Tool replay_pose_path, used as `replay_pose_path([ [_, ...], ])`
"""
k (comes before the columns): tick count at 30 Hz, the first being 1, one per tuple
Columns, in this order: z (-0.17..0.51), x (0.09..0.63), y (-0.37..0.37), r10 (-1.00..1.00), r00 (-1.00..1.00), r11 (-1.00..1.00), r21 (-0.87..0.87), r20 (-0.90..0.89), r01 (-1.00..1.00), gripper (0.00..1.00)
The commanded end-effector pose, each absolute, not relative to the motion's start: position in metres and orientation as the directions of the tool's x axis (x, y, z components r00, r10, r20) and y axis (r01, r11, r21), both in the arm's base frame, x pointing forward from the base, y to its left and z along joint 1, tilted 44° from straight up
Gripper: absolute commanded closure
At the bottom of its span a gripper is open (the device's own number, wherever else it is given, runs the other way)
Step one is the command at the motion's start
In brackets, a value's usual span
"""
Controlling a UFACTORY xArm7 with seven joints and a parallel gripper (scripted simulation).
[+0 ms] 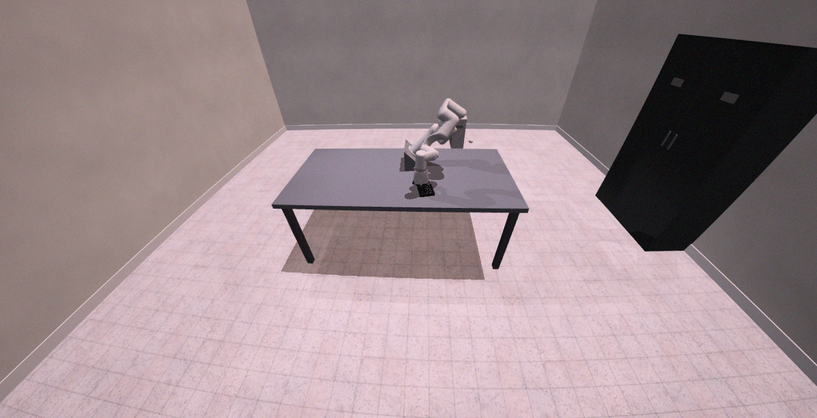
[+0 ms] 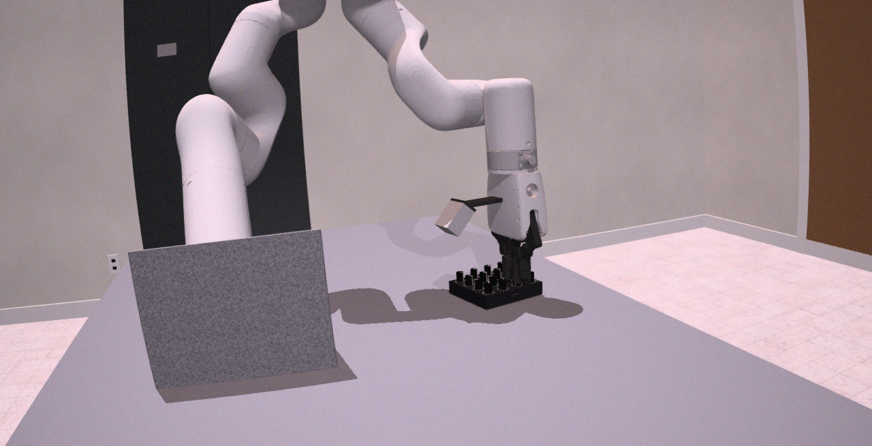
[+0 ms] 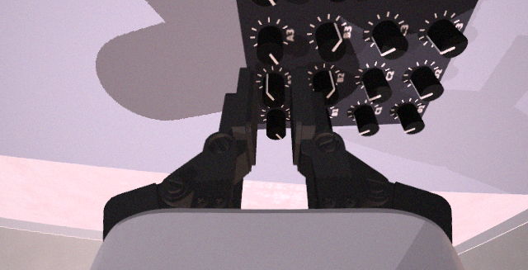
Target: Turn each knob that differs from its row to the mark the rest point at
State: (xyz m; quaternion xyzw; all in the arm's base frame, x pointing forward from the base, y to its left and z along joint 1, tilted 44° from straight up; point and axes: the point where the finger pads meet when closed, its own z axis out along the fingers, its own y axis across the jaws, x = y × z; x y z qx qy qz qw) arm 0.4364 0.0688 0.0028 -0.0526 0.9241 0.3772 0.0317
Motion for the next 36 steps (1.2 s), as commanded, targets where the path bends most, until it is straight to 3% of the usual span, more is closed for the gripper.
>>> replay_pose_path([
  [1,0.0033,0.4377,0.0669,-0.070,-0.992,0.712,0.692,-0.100,-0.120,0.81],
  [20,0.0033,0.4377,0.0669,-0.070,-0.992,0.712,0.692,-0.100,-0.120,0.81],
  [21,0.0033,0.4377,0.0669,-0.070,-0.992,0.712,0.692,-0.100,-0.120,0.92],
  [36,0.0033,0.4377,0.0669,-0.070,-0.992,0.712,0.692,-0.100,-0.120,0.92],
])
